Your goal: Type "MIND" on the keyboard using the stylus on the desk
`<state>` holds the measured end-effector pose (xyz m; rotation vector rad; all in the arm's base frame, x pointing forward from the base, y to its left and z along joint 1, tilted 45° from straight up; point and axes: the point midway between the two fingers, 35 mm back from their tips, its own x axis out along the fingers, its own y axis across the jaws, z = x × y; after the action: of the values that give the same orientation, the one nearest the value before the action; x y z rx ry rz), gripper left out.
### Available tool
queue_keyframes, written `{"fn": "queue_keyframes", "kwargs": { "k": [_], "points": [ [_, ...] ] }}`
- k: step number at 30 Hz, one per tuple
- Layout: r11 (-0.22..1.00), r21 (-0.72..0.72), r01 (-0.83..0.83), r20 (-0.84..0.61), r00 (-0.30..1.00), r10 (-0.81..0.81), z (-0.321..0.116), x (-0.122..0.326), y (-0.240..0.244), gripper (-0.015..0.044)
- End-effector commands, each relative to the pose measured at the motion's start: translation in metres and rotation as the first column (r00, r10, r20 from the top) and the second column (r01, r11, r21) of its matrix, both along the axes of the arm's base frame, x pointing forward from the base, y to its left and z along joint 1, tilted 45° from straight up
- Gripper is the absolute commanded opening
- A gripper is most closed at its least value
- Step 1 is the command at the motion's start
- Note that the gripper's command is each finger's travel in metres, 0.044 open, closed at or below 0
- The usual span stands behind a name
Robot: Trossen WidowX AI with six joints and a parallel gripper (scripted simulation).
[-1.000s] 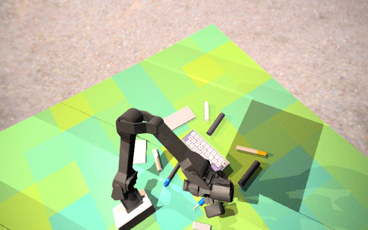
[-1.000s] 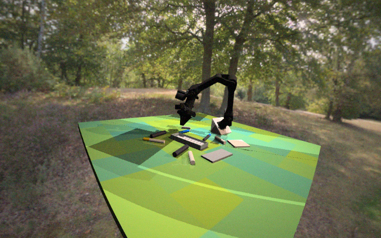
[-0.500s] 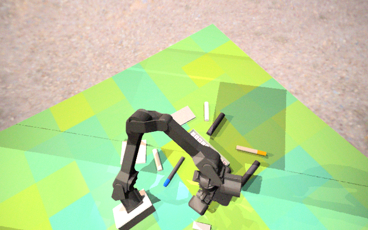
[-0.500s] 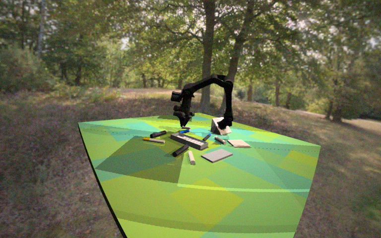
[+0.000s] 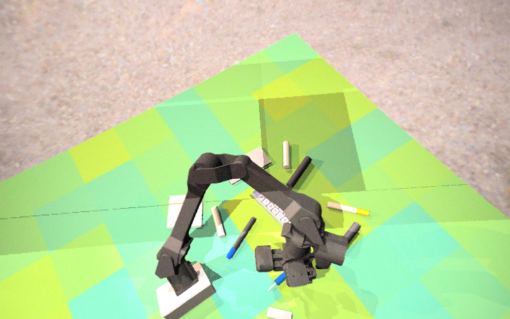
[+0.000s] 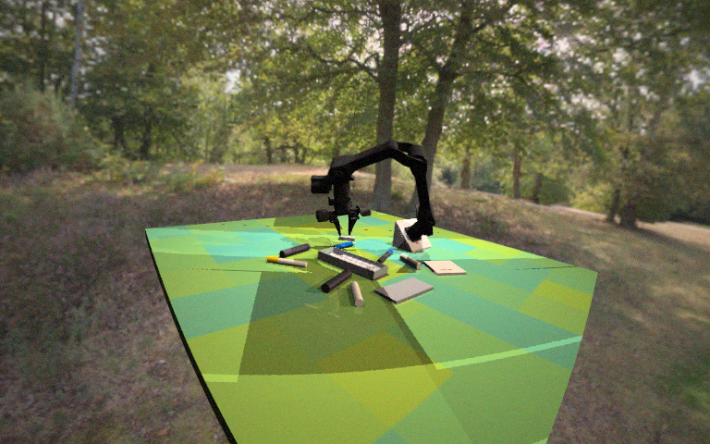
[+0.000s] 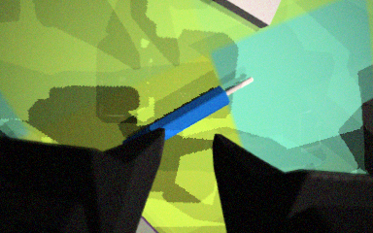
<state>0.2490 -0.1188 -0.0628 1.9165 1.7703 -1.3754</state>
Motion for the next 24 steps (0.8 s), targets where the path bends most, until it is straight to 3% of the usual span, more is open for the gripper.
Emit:
{"fn": "queue_keyframes", "kwargs": {
  "k": [1,5,24],
  "points": [
    [0.888,-0.385,0.25,-0.602,0.662,-0.447,0.0098,-0.0038,-0.0108,0.015],
    [0.846,-0.46,0.269,-0.631,0.571,-0.525,0.0114,-0.0044,-0.0113,0.015],
    [0.846,-0.46,0.269,-0.631,0.571,-0.525,0.0112,-0.0044,-0.0111,0.015]
  ]
}}
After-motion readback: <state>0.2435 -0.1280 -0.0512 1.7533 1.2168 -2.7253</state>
